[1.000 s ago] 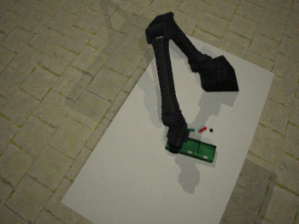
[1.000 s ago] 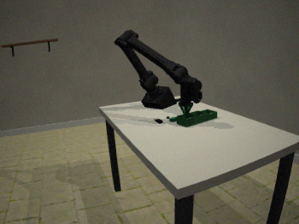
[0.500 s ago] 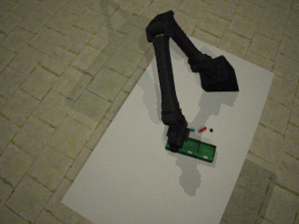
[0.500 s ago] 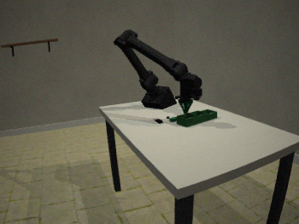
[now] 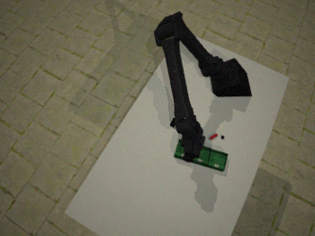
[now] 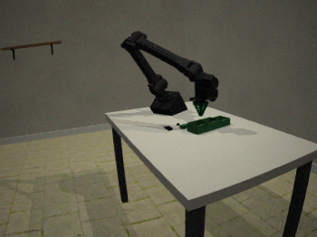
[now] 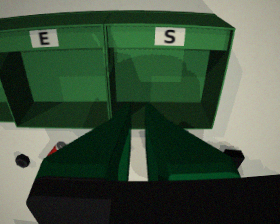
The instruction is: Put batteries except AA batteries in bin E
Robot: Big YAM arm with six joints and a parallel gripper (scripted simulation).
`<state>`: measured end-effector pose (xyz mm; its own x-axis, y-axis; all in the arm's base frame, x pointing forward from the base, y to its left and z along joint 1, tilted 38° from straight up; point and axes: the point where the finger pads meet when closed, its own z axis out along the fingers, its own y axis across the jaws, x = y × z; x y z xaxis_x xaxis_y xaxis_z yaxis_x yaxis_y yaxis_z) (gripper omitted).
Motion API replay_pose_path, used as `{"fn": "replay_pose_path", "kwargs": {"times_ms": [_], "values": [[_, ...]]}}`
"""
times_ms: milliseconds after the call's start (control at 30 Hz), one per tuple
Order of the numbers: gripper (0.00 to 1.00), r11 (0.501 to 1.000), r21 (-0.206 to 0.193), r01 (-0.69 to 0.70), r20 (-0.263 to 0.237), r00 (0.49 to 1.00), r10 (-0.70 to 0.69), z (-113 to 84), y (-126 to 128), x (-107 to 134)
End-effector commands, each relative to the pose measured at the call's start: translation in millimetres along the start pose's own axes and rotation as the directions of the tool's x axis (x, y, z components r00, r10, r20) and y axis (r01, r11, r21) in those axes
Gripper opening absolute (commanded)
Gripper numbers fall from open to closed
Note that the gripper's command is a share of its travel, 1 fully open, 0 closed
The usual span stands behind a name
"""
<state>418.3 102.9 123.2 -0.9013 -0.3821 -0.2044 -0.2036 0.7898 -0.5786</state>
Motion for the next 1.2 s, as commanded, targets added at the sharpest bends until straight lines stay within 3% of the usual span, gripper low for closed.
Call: {"fn": "replay_pose_path", "kwargs": {"times_ms": [0,67,367,467,500,533,633,667,800,900,1167], "values": [[0.09,1.000,-0.009,-0.025,0.044,0.999,0.025,-14.1,23,-23],[0.09,1.000,-0.009,-0.025,0.044,0.999,0.025,-14.1,23,-23],[0.09,1.000,-0.011,-0.023,0.042,0.999,0.023,-14.5,70,-22],[0.09,1.000,-0.010,-0.024,0.035,0.999,0.025,-13.3,69,-22],[0.09,0.999,-0.003,-0.046,0.018,0.999,0.046,-5.8,58,-22],[0.09,0.998,-0.008,-0.061,0.036,0.998,0.061,-14.4,51,-24],[0.09,0.998,-0.010,-0.063,0.038,0.997,0.063,-16.4,50,-25],[0.09,0.999,-0.007,-0.052,0.024,0.998,0.052,-6.0,58,-24],[0.09,0.999,-0.008,-0.036,0.032,0.999,0.036,-3.3,59,-27],[0.09,1.000,0.000,-0.009,-0.002,1.000,0.009,15.5,62,-6],[0.09,1.000,-0.002,-0.009,-0.002,1.000,0.009,34.3,62,-5]]}}
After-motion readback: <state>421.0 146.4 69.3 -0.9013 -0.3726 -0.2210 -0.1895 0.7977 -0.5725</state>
